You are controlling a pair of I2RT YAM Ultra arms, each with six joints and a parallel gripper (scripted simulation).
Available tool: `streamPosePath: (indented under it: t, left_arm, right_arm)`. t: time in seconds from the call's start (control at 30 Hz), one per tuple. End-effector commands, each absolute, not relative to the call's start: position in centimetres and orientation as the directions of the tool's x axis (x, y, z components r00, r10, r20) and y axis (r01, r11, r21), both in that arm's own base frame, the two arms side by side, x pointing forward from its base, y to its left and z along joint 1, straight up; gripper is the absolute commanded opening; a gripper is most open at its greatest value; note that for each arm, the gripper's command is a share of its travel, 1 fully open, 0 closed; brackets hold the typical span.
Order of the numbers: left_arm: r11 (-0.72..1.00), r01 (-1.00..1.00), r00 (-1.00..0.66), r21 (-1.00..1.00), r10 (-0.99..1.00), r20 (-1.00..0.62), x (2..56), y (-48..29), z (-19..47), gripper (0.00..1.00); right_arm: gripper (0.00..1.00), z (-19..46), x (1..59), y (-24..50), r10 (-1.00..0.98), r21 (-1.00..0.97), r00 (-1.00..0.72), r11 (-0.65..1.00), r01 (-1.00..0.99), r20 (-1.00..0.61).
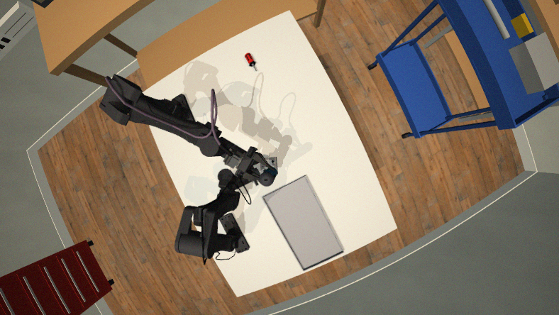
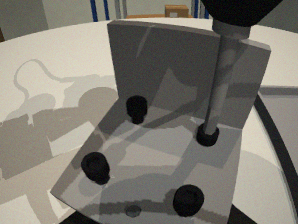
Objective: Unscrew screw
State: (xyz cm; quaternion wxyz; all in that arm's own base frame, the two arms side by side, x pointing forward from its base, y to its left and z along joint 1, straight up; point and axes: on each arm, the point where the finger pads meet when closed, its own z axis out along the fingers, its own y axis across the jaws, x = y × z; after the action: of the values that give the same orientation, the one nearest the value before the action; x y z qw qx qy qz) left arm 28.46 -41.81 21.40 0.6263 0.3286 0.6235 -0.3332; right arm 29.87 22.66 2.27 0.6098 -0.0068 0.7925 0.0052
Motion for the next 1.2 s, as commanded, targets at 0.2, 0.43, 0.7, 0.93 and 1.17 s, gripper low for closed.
streamPosePath:
  t: [0.2, 0.43, 0.7, 0.93, 1.17]
  left_arm:
    - [0.561, 0.828, 0.064, -0.007, -0.108, -0.992, 28.3, -41.6, 24.6, 0.42]
    - [0.561, 0.828, 0.076, -0.007, -0.124, -0.989, 28.4, -41.7, 25.5, 0.42]
    - [0.561, 0.828, 0.073, -0.007, -0.12, -0.99, 28.4, -41.7, 25.2, 0.42]
    - [0.561, 0.828, 0.071, -0.007, -0.118, -0.99, 28.3, -41.6, 25.1, 0.42]
    - [0.561, 0.828, 0.071, -0.007, -0.118, -0.99, 28.3, -41.6, 25.1, 0.42]
  right_arm:
    - [0.59, 2.8, 30.0, 22.8, 0.015, 0.019, -0.244, 1.0, -0.015, -0.97]
    - [0.59, 2.8, 30.0, 22.8, 0.015, 0.019, -0.244, 1.0, -0.015, -0.97]
    - [0.59, 2.8, 30.0, 22.8, 0.015, 0.019, -0.244, 1.0, -0.015, -0.97]
    - [0.59, 2.8, 30.0, 22.8, 0.015, 0.019, -0.244, 1.0, -0.015, -0.97]
    - [0.59, 2.8, 30.0, 22.8, 0.015, 0.019, -0.244, 1.0, -0.015, -0.97]
